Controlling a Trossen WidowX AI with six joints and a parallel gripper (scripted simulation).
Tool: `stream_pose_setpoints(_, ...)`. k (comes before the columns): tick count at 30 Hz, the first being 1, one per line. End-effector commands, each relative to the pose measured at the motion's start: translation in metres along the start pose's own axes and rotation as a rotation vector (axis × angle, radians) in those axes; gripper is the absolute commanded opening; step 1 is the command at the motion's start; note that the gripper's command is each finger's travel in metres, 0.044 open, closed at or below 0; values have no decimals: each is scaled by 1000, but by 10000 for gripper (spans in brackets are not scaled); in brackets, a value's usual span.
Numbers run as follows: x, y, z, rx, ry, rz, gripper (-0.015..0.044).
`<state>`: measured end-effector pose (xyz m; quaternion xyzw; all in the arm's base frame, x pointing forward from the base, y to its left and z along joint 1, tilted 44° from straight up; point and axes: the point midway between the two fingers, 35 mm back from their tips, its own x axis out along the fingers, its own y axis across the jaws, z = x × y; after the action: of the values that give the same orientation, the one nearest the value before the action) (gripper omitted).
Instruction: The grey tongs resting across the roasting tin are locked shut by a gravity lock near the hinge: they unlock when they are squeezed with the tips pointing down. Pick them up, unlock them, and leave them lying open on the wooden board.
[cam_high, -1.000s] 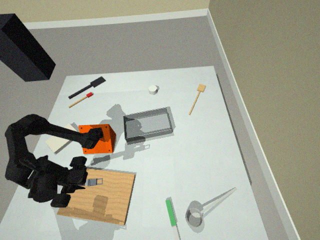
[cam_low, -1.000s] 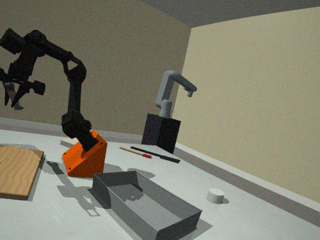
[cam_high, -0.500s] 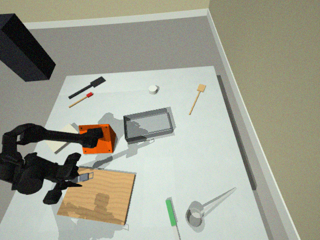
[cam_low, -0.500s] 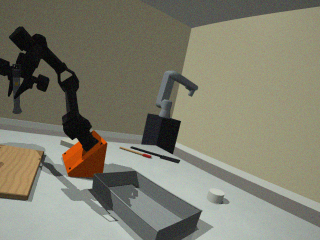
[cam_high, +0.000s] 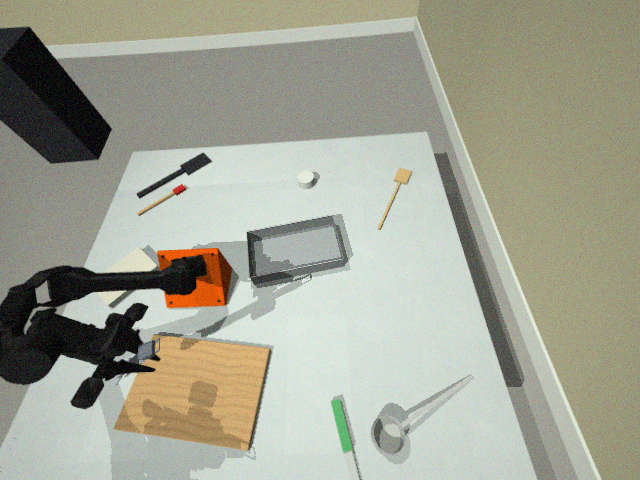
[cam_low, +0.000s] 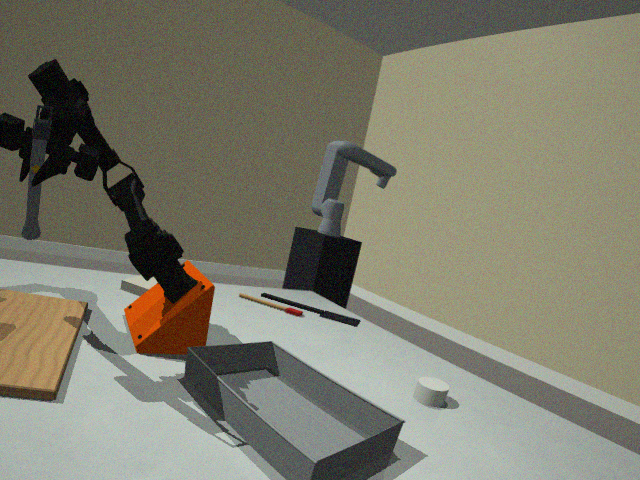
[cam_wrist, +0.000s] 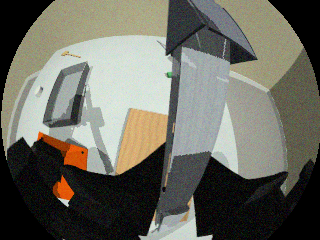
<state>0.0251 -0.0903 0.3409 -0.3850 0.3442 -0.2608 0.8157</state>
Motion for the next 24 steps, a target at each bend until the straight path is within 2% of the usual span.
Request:
stream_pose_setpoints(1,-6,-3,-4,23,-72,-3,-150)
stream_pose_setpoints(24,-8,-13,-26,135,-394,67,-150)
